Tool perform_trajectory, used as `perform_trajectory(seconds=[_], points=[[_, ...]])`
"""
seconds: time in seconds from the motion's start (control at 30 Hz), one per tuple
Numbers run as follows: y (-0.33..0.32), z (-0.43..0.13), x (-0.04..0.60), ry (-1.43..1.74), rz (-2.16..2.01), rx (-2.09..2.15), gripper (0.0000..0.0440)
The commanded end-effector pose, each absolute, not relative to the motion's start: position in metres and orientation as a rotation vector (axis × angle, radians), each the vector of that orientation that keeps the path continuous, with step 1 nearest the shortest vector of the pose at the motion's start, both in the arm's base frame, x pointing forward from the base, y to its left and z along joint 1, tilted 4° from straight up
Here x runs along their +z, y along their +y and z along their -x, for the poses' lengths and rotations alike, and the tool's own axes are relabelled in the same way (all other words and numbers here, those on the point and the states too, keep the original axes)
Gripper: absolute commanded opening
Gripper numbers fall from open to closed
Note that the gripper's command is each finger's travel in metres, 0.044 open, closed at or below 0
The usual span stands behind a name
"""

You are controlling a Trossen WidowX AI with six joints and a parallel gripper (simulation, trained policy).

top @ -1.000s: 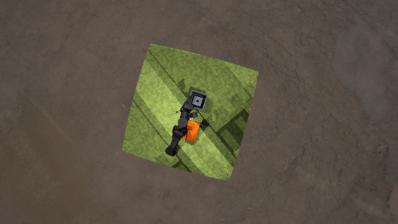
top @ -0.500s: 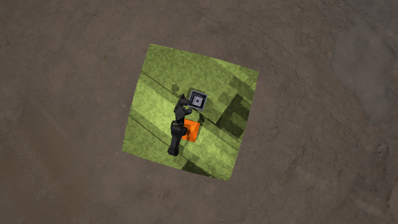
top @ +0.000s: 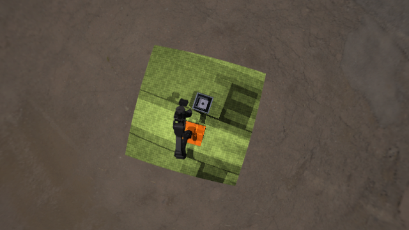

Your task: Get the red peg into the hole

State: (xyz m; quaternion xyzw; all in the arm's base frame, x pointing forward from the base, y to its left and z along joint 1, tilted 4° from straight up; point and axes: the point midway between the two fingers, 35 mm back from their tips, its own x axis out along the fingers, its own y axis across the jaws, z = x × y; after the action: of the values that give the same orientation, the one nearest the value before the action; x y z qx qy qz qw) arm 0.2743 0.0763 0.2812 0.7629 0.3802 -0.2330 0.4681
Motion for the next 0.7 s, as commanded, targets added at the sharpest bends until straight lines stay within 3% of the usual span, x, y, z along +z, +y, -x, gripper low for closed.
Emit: perform_trajectory(seconds=[0.0, 0.67], points=[[0.085, -0.267, 0.264, 1.008, -1.844, -0.634, 0.044], [0.119, -0.209, 0.182, 1.334, -1.484, -0.937, 0.044]])
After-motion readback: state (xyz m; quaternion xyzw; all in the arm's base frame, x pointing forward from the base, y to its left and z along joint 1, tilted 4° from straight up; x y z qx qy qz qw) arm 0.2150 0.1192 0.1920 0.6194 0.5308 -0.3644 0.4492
